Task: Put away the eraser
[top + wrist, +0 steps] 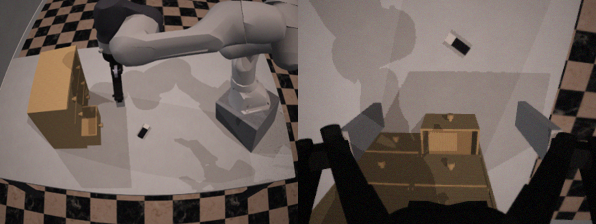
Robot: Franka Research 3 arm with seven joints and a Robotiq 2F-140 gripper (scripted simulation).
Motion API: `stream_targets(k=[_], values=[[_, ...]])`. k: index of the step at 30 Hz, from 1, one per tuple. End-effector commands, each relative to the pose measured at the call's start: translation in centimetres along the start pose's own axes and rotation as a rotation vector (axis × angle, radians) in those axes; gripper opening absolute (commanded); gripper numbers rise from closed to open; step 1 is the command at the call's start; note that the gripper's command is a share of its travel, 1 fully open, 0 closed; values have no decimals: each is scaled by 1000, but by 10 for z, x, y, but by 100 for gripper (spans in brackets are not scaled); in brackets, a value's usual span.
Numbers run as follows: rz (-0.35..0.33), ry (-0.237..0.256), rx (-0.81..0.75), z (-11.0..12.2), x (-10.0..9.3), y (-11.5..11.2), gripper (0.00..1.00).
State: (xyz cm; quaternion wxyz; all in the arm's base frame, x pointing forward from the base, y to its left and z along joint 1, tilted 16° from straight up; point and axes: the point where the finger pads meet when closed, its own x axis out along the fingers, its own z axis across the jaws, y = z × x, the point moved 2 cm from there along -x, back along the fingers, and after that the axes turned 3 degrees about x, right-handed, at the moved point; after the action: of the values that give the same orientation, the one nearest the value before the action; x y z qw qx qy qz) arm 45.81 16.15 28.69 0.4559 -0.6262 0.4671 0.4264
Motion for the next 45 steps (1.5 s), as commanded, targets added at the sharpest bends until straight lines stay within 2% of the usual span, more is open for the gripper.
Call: stream_targets(k=[1,12,28,43,45], values=[[-1,10,-35,-1,1,-2,100],[-1,35,-119,0,4,-4,100],[-2,105,-351,1,12,-12,100],[-4,227,-752,4,26,-24,100],[-4,227,-752,4,26,-24,100]])
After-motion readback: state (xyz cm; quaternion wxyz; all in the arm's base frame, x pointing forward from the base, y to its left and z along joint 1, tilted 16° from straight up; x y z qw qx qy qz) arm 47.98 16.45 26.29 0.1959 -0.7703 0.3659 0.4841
